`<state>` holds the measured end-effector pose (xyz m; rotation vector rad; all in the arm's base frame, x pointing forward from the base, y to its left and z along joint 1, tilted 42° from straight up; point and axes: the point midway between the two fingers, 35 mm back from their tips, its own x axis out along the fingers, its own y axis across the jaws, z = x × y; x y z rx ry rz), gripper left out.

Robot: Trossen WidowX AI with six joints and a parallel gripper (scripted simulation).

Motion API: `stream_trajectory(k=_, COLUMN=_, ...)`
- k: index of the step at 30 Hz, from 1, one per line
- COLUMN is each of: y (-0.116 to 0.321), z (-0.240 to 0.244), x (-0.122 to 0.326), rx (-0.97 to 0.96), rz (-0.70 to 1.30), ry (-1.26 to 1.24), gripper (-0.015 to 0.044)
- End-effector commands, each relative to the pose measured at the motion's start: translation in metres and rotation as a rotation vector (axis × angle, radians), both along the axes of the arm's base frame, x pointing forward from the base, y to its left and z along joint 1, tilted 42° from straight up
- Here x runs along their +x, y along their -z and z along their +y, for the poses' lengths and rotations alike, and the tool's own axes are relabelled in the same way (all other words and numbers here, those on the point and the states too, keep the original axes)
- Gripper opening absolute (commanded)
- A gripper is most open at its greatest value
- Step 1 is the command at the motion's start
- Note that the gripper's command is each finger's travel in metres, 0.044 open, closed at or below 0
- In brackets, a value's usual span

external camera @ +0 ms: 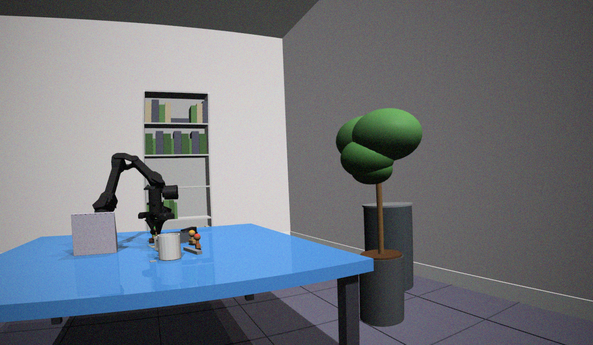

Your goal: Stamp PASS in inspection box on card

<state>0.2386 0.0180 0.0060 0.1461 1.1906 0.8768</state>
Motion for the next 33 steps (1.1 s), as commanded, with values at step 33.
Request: stream_trajectory(k=33, y=-0.035, z=-0.038, x=0.021, rx=-0.007, rz=-0.013, ry=-0.004, gripper=0.0)
